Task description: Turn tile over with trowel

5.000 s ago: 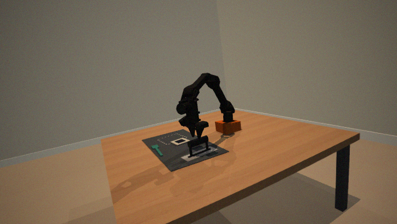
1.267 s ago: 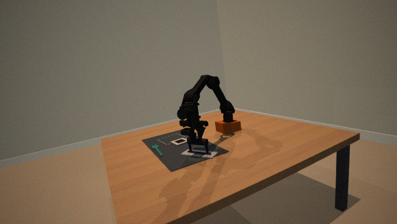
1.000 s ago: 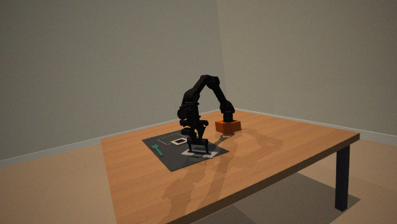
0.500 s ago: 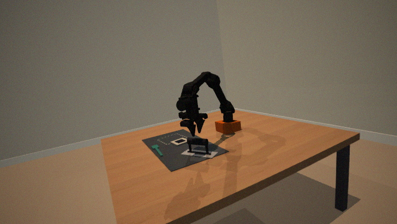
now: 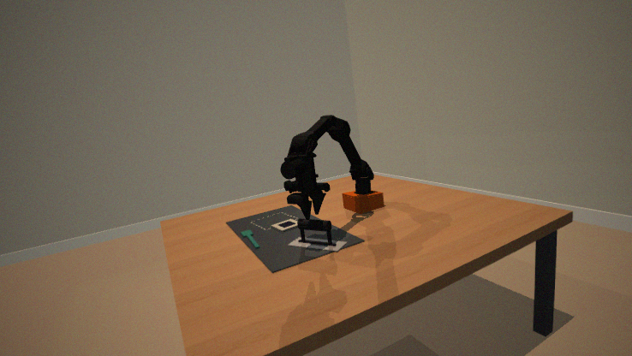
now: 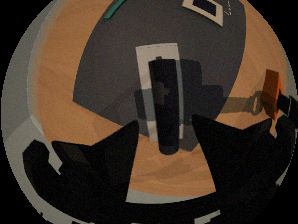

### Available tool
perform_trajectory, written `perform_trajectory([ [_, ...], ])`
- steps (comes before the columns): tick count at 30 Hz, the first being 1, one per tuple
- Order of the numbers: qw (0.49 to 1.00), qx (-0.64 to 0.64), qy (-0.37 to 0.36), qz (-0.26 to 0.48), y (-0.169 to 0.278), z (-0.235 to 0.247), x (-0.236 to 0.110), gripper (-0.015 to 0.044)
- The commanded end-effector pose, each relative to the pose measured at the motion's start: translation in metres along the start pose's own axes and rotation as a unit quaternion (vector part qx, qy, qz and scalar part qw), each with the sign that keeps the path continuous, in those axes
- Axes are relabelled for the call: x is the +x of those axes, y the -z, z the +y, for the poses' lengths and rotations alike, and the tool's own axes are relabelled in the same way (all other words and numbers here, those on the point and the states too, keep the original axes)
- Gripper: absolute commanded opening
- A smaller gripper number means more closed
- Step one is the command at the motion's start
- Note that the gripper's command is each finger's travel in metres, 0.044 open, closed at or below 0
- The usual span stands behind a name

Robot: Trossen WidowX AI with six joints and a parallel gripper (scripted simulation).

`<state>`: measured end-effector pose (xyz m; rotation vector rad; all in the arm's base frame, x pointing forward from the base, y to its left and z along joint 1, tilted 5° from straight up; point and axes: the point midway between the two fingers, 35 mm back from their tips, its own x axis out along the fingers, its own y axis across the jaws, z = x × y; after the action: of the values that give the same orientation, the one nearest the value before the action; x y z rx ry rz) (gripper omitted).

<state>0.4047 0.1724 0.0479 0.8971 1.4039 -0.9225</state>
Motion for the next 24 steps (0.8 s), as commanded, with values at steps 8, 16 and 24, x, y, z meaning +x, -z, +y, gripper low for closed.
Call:
perform_trajectory([
  [8, 1.0, -0.004, 0.008, 0.0, 0.0, -0.003, 0.024, 0.027],
  [16, 1.0, -0.004, 0.008, 0.001, 0.0, -0.004, 0.036, 0.027],
  [24, 1.0, -0.004, 0.008, 0.001, 0.0, -0.004, 0.037, 0.0158],
])
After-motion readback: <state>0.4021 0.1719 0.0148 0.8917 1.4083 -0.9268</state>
